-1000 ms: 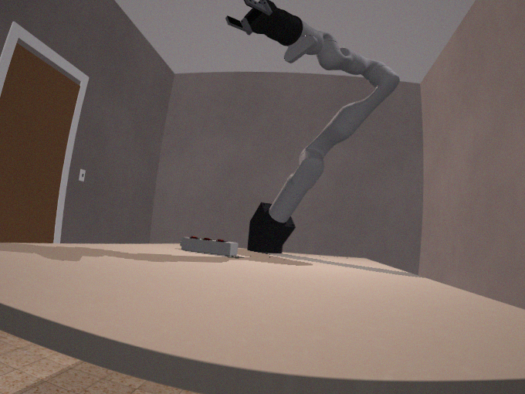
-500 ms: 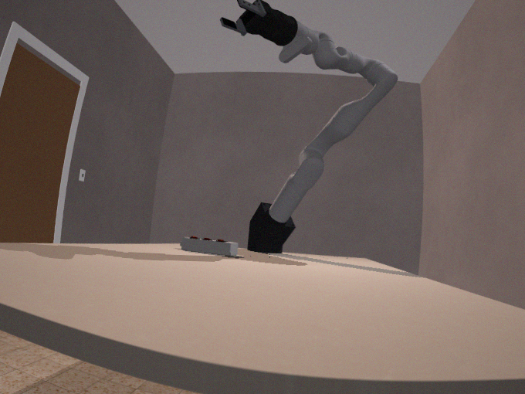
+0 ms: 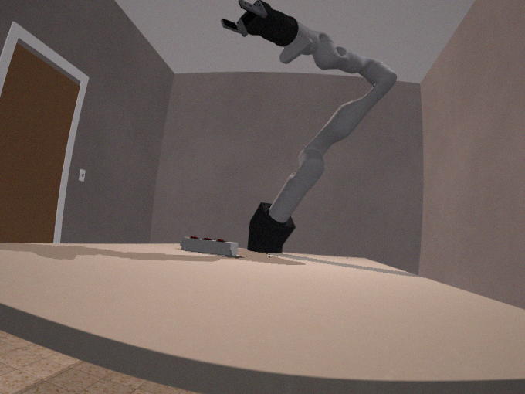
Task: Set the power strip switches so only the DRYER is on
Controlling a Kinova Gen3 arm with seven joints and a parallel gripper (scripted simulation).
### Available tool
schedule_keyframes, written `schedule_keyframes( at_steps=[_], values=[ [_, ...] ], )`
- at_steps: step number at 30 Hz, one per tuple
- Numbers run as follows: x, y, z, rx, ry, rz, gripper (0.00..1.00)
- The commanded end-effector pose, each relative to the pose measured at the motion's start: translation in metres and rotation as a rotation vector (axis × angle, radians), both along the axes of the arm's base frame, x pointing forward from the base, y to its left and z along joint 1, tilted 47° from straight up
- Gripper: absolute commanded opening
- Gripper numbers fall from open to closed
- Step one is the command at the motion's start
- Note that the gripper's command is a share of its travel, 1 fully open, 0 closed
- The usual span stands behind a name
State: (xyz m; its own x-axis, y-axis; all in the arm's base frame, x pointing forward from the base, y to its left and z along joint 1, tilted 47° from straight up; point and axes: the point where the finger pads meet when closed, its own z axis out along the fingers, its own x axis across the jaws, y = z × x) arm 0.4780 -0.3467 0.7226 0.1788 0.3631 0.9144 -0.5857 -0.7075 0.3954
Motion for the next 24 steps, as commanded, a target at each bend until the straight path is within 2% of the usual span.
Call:
schedule_keyframes(
  at_steps=[1,4,5,24],
  values=[
    [0.001,0.000,0.000,0.002,0.000,0.003,1.00],
    [0.001,0.000,0.000,0.002,0.000,0.003,1.00],
    [0.000,-0.008,-0.015,0.001,0.029,0.010,1.00],
    [0.000,-0.008,-0.011,-0.004,0.024,0.011,1.00]
  ],
)
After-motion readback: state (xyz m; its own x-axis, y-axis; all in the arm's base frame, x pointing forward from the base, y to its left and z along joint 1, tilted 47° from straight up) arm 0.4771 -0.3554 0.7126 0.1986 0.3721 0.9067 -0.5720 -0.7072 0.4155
